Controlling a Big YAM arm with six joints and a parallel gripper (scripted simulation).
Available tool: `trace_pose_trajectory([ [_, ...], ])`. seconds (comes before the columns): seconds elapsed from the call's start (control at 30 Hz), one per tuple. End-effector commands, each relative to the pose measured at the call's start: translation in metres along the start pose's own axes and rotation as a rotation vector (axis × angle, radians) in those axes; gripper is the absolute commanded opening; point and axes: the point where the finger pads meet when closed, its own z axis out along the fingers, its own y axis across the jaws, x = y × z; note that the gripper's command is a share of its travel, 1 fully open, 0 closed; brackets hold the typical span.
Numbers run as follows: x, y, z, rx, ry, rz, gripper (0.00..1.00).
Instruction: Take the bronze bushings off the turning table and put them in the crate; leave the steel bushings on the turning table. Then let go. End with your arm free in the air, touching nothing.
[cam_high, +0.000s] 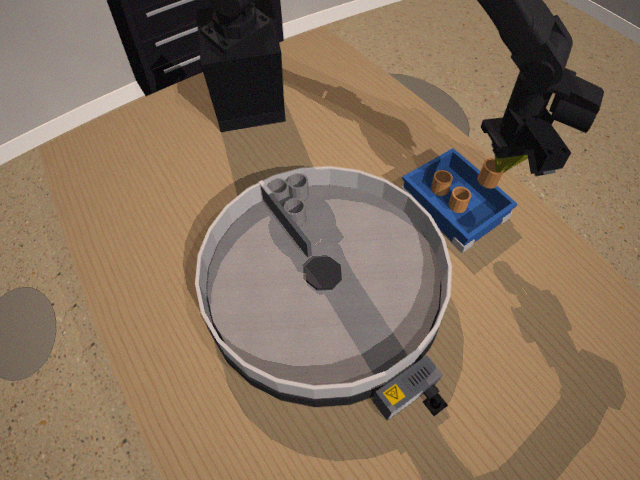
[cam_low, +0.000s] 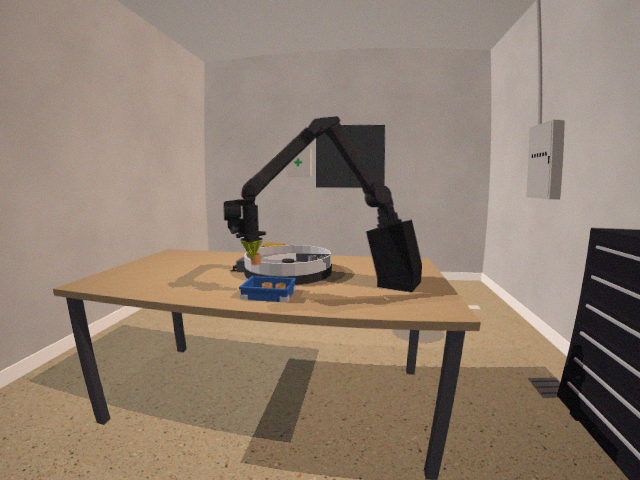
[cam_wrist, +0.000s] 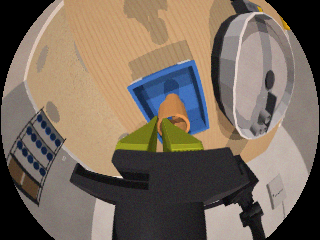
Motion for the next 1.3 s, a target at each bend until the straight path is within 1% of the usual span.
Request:
trace_pose_trajectory([
  [0.0,-0.031,0.016,-0.032,-0.051,-0.052,0.028,0.0],
  [0.07,-0.03,0.015,-0.028,-0.046,-0.047,0.027,0.0],
  [0.1,-0.029,0.014,-0.018,-0.036,-0.039,0.024,0.0],
  [0.13,-0.03,0.016,-0.011,-0.041,-0.044,0.024,0.0],
  [0.2,-0.03,0.016,-0.011,-0.041,-0.044,0.024,0.0],
  [0.27,-0.03,0.017,-0.004,-0.044,-0.047,0.016,0.0],
  [0.53,-0.031,0.016,0.043,-0.042,-0.043,0.015,0.0],
  [0.63,-0.031,0.016,0.054,-0.042,-0.043,0.015,0.0],
  [0.67,-0.038,0.019,0.041,-0.06,-0.06,0.02,0.0],
  [0.7,-0.04,0.025,0.029,-0.077,-0.074,0.017,0.0],
  [0.83,-0.036,0.029,0.028,-0.079,-0.074,0.009,0.0],
  [0.87,-0.035,0.027,0.032,-0.074,-0.071,0.009,0.0],
  [0.9,-0.025,0.023,0.055,-0.045,-0.043,0.002,0.0],
  [0.97,-0.025,0.022,0.055,-0.045,-0.043,0.002,0.0],
  [1.0,-0.028,0.023,0.049,-0.052,-0.05,0.004,0.0],
  [1.07,-0.027,0.02,0.043,-0.051,-0.049,0.004,0.0],
  [1.27,-0.026,0.02,0.044,-0.051,-0.049,0.003,0.0],
])
